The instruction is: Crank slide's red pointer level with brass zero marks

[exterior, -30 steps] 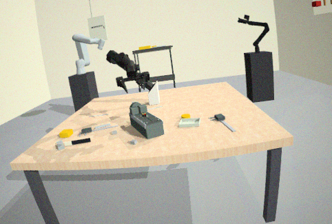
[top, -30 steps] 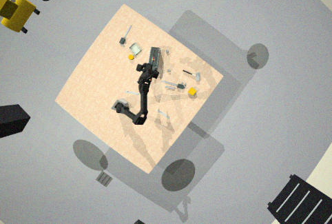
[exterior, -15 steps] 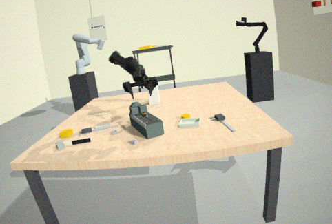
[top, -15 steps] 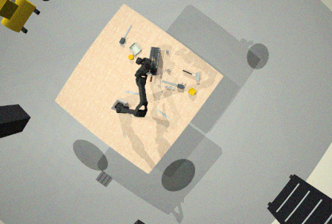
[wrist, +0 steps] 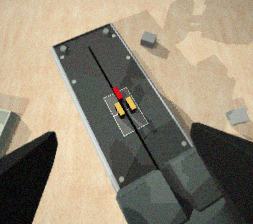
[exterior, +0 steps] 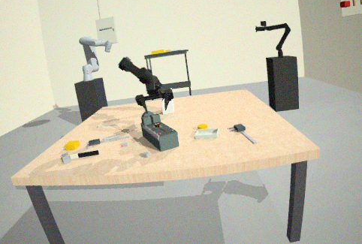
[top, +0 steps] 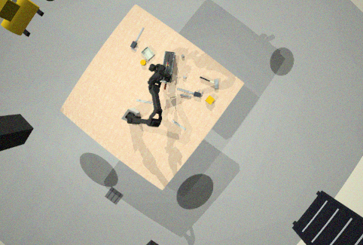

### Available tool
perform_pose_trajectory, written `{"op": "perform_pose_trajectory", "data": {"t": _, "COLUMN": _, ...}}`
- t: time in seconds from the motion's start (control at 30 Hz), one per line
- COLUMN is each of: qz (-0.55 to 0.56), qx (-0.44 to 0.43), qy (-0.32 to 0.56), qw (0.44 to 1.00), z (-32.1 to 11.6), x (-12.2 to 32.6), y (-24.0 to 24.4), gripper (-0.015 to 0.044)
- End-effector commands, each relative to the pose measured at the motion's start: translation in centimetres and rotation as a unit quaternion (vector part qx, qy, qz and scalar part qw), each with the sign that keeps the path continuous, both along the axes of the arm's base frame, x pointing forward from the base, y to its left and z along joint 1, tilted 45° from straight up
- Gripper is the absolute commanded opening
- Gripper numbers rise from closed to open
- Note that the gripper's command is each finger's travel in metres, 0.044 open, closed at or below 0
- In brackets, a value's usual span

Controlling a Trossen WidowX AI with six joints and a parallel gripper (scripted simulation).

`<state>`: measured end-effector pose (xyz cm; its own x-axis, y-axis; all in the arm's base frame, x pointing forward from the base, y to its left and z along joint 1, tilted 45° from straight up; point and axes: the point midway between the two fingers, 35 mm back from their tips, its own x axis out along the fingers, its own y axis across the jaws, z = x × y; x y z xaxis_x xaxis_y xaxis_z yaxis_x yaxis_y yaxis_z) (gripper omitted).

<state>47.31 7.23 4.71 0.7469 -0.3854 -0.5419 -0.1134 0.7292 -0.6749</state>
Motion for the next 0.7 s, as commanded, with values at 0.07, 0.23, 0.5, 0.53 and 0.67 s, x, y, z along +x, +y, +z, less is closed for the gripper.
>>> {"op": "perform_pose_trajectory", "data": {"t": 0.07, "qz": 0.004, "qx": 0.0, "qy": 0.0, "qw": 1.0, "z": 0.0, "x": 0.0, "y": 0.1, "gripper": 0.044}}
{"op": "perform_pose_trajectory", "data": {"t": 0.23, "qz": 0.002, "qx": 0.001, "qy": 0.0, "qw": 1.0, "z": 1.7, "x": 0.0, "y": 1.8, "gripper": 0.044}}
{"op": "perform_pose_trajectory", "data": {"t": 0.5, "qz": 0.008, "qx": -0.002, "qy": 0.009, "qw": 1.0, "z": 4.6, "x": -0.8, "y": 3.6, "gripper": 0.044}}
{"op": "perform_pose_trajectory", "data": {"t": 0.53, "qz": 0.014, "qx": -0.004, "qy": 0.015, "qw": 1.0, "z": 5.0, "x": -1.1, "y": 3.3, "gripper": 0.044}}
{"op": "perform_pose_trajectory", "data": {"t": 0.67, "qz": 0.037, "qx": -0.012, "qy": 0.041, "qw": 0.998, "z": 6.2, "x": -2.4, "y": 1.9, "gripper": 0.044}}
